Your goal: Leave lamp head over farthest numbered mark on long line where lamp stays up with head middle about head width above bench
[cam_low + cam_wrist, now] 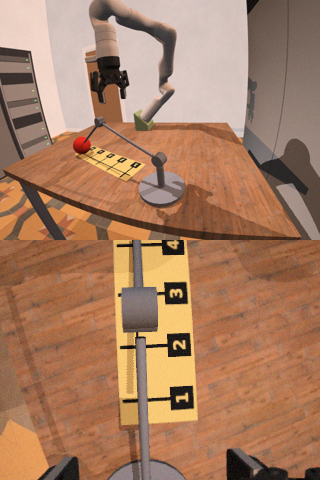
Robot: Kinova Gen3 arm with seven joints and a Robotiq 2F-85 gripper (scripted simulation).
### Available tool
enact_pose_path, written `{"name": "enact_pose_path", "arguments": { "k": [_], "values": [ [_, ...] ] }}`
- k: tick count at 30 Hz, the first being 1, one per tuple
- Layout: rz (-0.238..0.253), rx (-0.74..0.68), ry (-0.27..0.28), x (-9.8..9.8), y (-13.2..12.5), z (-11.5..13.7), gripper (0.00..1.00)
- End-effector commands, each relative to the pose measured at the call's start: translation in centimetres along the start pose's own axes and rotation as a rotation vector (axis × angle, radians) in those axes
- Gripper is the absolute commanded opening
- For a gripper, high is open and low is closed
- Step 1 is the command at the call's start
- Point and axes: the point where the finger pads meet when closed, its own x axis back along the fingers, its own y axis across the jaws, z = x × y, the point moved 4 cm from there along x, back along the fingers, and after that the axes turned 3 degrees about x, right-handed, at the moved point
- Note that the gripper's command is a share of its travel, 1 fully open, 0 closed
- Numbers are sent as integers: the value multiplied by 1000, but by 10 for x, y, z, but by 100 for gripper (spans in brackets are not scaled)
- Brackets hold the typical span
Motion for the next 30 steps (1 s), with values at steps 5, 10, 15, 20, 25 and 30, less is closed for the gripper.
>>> {"name": "enact_pose_path", "arguments": {
  "k": [5,10,15,20,25,30],
  "values": [
    [14,0,1,23,-2,3,100],
    [12,1,1,42,-1,2,100],
    [10,1,1,61,0,1,100],
    [8,1,1,79,1,0,100],
    [8,2,1,79,2,0,100],
    [7,3,2,78,2,-2,100]
  ]
}}
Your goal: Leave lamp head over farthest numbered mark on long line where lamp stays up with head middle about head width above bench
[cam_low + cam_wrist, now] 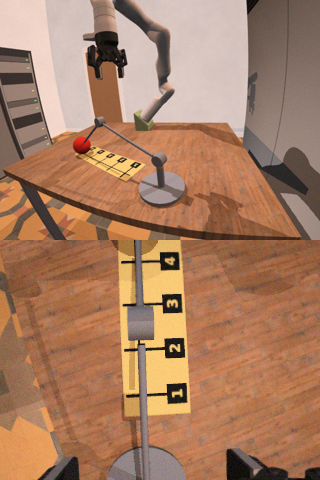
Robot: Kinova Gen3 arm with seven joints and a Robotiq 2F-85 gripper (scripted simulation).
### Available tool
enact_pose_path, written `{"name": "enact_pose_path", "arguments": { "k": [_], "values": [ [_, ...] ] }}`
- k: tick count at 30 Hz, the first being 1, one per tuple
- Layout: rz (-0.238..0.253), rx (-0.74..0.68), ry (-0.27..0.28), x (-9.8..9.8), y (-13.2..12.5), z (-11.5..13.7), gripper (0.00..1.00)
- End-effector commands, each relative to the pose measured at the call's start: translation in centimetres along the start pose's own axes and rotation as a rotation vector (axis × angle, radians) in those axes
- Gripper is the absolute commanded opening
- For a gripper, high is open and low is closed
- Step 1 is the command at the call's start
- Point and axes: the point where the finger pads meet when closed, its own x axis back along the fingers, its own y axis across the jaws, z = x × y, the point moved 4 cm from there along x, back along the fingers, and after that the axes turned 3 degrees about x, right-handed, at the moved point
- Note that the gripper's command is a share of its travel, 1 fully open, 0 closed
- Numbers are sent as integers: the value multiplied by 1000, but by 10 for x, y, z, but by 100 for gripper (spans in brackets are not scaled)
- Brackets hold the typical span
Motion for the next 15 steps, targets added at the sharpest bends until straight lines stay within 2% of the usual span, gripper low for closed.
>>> {"name": "enact_pose_path", "arguments": {
  "k": [1,9,15],
  "values": [
    [1,0,0,1,1,-1,100],
    [0,1,0,0,2,-2,100],
    [0,1,0,0,3,23,100]
  ]
}}
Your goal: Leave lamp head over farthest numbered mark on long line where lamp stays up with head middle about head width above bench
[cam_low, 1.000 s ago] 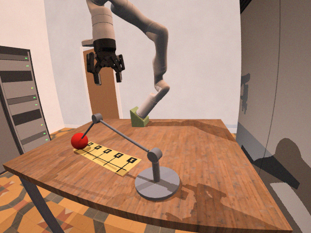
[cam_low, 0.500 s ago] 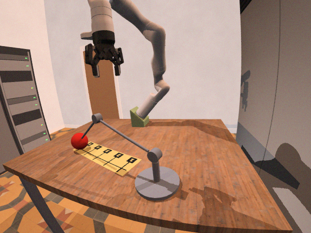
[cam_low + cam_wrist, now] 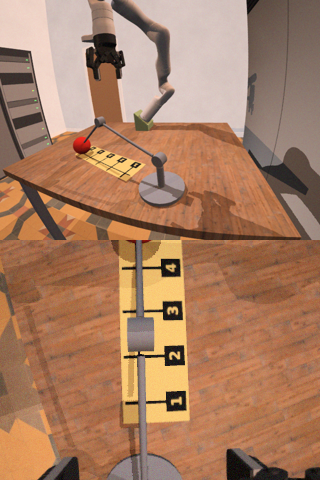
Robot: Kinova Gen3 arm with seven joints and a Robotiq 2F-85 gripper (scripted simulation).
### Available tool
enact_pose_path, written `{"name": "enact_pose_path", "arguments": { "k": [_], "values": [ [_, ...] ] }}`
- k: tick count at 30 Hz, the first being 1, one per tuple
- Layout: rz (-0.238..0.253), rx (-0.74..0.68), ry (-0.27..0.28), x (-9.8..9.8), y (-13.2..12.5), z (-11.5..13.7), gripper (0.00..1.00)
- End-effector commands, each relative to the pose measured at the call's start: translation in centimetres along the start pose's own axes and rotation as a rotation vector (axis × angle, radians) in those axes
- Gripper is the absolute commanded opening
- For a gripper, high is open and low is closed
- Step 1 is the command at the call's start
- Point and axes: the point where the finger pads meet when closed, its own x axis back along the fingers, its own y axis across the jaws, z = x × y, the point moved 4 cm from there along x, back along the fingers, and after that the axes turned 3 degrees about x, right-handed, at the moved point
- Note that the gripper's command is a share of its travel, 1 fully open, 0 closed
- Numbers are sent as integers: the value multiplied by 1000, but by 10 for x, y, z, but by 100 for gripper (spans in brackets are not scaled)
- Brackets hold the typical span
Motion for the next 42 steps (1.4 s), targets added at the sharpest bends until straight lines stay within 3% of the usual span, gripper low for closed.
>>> {"name": "enact_pose_path", "arguments": {
  "k": [1,42],
  "values": [
    [3,-13,-3,2,1,15,100],
    [2,3,4,1,8,159,100]
  ]
}}
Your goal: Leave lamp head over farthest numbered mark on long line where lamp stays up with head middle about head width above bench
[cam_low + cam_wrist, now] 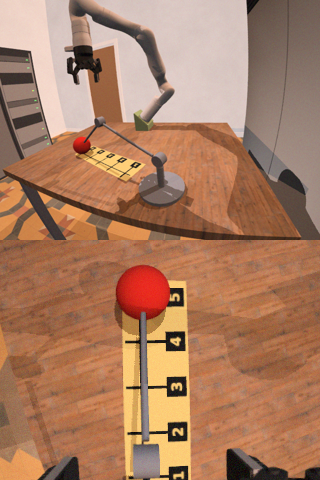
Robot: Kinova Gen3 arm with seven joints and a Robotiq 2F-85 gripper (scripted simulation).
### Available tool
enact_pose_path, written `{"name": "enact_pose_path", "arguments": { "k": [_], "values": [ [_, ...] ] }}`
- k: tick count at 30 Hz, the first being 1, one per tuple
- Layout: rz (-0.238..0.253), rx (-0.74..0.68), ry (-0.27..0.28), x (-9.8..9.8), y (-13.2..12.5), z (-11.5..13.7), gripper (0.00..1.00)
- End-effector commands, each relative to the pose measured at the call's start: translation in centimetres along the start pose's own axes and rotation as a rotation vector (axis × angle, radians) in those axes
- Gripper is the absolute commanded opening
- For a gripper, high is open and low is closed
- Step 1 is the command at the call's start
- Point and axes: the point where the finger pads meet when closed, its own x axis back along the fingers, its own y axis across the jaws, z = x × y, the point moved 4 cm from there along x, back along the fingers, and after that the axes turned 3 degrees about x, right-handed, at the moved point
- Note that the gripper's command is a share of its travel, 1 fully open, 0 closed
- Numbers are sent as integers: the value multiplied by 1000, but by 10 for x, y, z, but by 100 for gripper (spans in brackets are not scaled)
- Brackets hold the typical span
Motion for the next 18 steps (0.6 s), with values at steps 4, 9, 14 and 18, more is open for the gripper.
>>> {"name": "enact_pose_path", "arguments": {
  "k": [4,9,14,18],
  "values": [
    [1,-10,-4,0,1,20,100],
    [2,-8,-2,0,2,39,100],
    [2,-5,-1,0,3,57,100],
    [2,-3,1,1,4,72,100]
  ]
}}
